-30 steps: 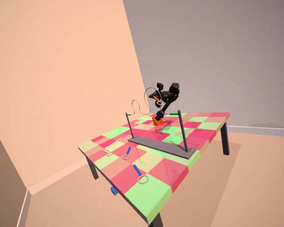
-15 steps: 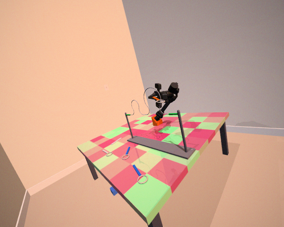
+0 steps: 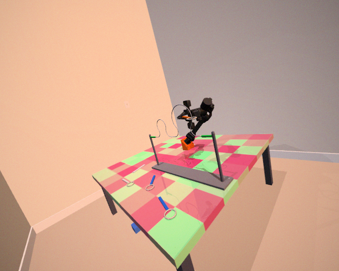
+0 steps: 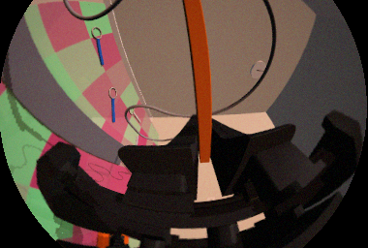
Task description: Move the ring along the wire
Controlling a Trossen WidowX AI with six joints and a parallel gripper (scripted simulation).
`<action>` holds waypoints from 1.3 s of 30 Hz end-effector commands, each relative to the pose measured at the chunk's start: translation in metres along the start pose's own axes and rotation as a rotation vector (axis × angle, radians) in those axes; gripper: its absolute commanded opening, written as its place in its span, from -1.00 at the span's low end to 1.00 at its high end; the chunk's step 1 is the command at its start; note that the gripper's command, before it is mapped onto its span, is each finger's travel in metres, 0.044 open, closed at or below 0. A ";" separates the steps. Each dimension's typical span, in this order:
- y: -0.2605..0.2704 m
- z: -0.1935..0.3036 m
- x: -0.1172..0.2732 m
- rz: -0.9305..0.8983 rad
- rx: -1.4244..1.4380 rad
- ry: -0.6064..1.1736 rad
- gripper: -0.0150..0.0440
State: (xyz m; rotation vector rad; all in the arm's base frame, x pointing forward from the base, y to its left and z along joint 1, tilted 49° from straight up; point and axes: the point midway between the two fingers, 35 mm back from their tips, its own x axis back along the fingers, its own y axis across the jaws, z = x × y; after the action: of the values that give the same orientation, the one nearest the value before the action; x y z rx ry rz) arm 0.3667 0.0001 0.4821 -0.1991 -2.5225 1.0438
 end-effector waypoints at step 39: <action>0.018 -0.006 0.002 -0.237 -0.477 -0.020 -1.00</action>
State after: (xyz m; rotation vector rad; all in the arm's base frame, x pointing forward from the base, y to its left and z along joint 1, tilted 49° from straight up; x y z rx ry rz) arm 0.3676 0.0168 0.4719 -0.0243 -2.6796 0.3974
